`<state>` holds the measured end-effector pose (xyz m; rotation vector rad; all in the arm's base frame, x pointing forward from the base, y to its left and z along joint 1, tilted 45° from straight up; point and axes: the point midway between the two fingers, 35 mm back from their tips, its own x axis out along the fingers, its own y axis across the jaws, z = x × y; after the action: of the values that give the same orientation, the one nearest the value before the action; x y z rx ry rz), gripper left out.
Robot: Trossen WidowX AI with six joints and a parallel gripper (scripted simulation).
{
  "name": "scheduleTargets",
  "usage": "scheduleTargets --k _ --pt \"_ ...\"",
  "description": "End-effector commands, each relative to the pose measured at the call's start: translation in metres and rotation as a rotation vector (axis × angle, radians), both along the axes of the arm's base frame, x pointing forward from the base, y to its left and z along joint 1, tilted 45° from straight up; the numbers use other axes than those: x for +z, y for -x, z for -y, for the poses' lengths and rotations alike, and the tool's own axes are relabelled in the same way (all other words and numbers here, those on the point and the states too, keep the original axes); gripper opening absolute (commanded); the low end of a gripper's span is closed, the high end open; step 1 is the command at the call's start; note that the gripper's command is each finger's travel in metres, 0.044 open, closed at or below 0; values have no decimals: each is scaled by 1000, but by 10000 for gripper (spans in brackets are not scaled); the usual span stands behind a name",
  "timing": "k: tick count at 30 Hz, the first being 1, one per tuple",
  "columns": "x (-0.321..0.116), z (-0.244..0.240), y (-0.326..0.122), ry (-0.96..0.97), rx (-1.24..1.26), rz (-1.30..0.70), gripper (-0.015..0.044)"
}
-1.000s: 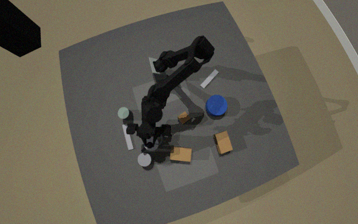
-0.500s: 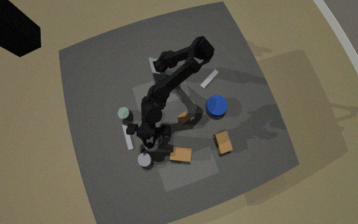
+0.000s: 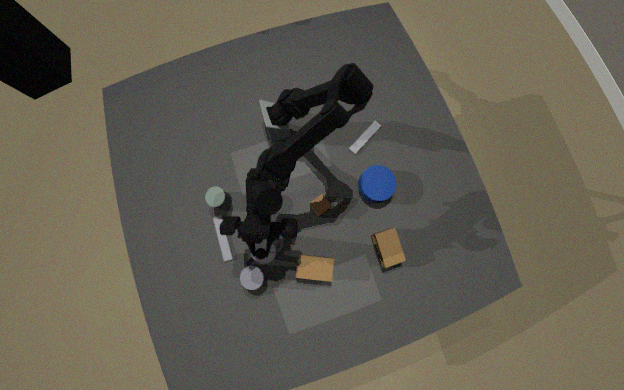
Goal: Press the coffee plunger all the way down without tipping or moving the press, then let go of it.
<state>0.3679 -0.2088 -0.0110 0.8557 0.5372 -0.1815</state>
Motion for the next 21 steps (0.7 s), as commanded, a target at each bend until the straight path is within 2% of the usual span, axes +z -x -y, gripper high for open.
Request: scheduleTargets --k 1,21 --pt "-4 -4 -1 -12 8 -11 117" --pt "-1 0 -1 -2 1 -1 117"
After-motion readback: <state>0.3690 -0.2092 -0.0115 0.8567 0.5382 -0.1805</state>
